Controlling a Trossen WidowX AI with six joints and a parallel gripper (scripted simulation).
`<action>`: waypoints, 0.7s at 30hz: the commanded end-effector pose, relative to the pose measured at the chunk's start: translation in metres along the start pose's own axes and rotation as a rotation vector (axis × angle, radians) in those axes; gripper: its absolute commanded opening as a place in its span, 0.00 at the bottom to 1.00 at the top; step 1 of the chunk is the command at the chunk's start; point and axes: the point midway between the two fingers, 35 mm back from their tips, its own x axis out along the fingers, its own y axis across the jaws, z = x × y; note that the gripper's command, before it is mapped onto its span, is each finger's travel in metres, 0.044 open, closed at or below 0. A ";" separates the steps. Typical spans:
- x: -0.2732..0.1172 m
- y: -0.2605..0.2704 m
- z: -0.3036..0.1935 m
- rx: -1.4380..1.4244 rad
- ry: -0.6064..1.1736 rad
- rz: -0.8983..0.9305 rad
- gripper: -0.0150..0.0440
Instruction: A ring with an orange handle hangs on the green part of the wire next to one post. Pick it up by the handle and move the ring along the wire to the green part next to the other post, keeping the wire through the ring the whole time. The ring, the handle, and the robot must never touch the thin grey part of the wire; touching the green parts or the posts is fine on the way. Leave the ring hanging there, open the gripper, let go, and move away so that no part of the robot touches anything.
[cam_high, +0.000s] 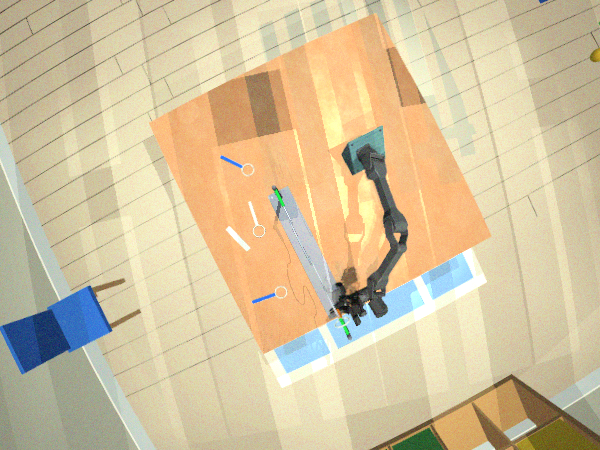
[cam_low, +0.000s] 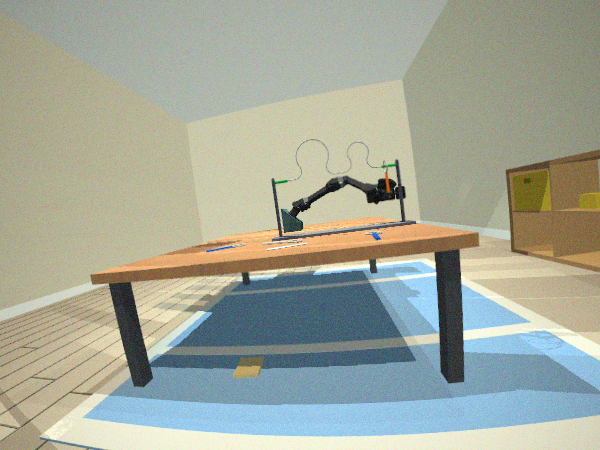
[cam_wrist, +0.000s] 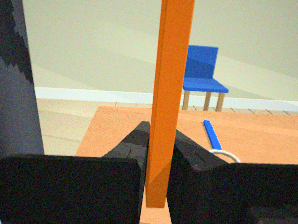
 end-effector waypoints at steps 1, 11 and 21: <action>0.000 0.000 0.000 -0.006 0.002 0.001 0.00; -0.002 -0.001 0.001 -0.006 0.021 0.001 0.00; -0.027 -0.012 0.004 -0.008 0.211 0.001 0.00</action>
